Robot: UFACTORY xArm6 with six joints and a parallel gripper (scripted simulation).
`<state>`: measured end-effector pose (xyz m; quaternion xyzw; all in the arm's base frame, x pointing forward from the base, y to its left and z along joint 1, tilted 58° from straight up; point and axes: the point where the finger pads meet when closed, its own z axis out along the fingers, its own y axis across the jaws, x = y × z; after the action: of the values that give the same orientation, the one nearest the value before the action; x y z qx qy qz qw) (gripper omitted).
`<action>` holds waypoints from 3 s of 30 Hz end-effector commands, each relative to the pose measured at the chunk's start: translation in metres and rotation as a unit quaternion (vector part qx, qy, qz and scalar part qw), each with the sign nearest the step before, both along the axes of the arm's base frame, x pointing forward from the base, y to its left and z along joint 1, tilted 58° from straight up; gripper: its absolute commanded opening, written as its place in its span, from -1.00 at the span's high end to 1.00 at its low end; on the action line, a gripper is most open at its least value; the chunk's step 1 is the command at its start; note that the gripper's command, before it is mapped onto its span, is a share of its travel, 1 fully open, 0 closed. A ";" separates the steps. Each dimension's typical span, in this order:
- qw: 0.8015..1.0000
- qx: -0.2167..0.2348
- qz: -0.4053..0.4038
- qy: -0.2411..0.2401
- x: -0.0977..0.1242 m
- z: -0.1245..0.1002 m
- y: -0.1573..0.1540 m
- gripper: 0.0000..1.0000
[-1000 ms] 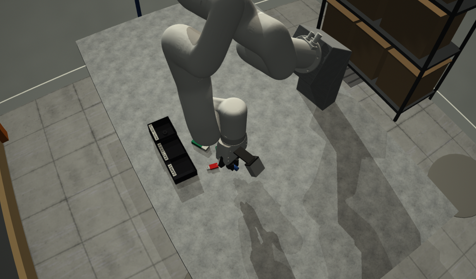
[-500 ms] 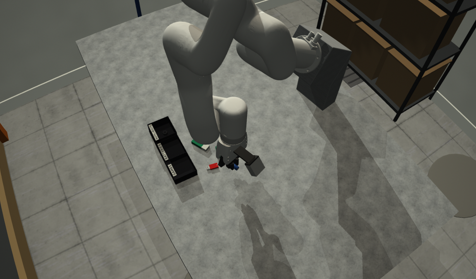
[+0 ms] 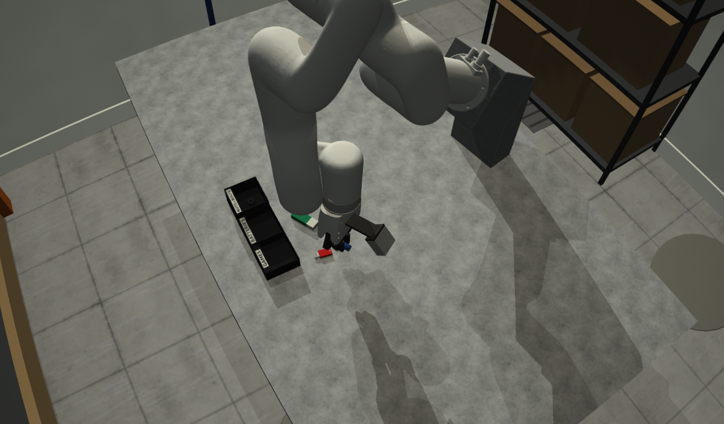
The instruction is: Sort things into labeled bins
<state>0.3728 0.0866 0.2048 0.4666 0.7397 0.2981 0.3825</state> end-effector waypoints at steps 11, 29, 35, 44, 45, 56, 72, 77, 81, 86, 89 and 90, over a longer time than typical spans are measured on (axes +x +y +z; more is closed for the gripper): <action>0.977 -0.187 0.104 -0.017 0.029 0.033 -0.072 1.00; 0.895 -0.404 0.185 -0.025 0.063 0.069 -0.154 1.00; 0.858 -0.469 0.207 -0.025 0.069 0.076 -0.169 1.00; 0.787 -0.560 0.257 -0.031 0.069 0.076 -0.169 1.00; 0.778 -0.570 0.263 -0.032 0.069 0.076 -0.169 1.00; 0.677 -0.657 0.329 -0.042 0.068 0.075 -0.168 1.00; 0.502 -0.754 0.418 -0.060 0.068 0.075 -0.167 1.00; 0.441 -0.777 0.444 -0.066 0.068 0.075 -0.167 1.00; 0.391 -0.792 0.463 -0.071 0.068 0.075 -0.168 1.00; 0.336 -0.804 0.484 -0.078 0.068 0.075 -0.168 1.00; 0.301 -0.809 0.498 -0.082 0.068 0.075 -0.168 1.00; 0.289 -0.810 0.503 -0.084 0.068 0.075 -0.168 1.00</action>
<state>0.4405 -0.0803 0.2783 -0.5190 0.6902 -0.2785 0.4204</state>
